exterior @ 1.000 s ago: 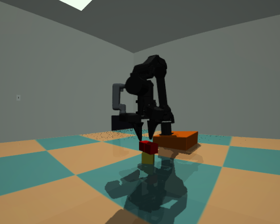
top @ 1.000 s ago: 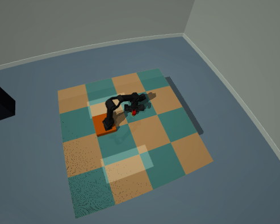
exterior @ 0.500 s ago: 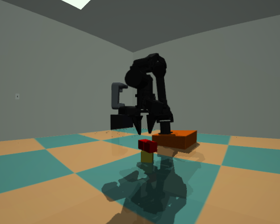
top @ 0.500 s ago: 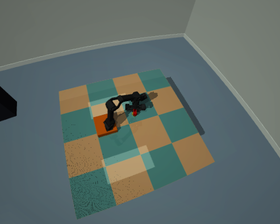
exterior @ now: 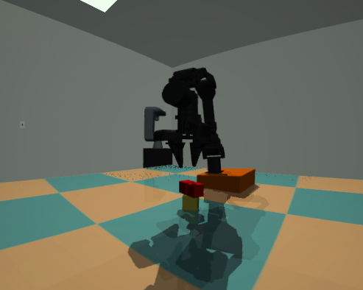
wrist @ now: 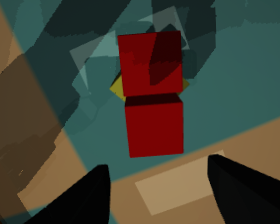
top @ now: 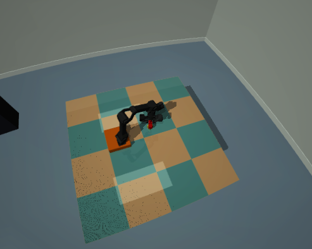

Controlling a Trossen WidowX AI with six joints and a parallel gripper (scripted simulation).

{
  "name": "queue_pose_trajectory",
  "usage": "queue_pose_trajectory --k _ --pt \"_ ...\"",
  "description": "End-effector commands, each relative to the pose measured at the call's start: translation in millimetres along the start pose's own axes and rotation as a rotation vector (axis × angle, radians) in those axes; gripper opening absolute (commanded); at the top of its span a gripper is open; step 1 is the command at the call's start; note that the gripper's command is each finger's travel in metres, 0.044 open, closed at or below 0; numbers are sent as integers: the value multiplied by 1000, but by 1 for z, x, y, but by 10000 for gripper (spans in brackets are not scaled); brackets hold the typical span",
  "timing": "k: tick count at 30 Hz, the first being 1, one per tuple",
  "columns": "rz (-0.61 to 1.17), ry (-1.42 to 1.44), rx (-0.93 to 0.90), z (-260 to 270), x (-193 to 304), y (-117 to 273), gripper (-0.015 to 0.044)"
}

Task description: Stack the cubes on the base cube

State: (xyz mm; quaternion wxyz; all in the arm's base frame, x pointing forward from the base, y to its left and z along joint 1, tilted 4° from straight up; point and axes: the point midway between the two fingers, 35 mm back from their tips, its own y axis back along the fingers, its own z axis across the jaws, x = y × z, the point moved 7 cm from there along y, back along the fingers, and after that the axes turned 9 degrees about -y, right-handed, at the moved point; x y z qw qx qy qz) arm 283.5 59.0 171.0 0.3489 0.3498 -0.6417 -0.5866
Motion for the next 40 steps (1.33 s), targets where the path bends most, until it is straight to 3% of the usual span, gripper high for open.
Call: queue_pose_trajectory --k 1,8,16,25,40 --pt "-5 -6 5 -1 -1 8 205" --pt "-5 -6 5 -1 0 11 205" --pt "-2 0 -2 11 -16 11 400" --pt "-9 0 -10 96 -99 14 400" --pt "-9 0 -10 98 -101 14 400"
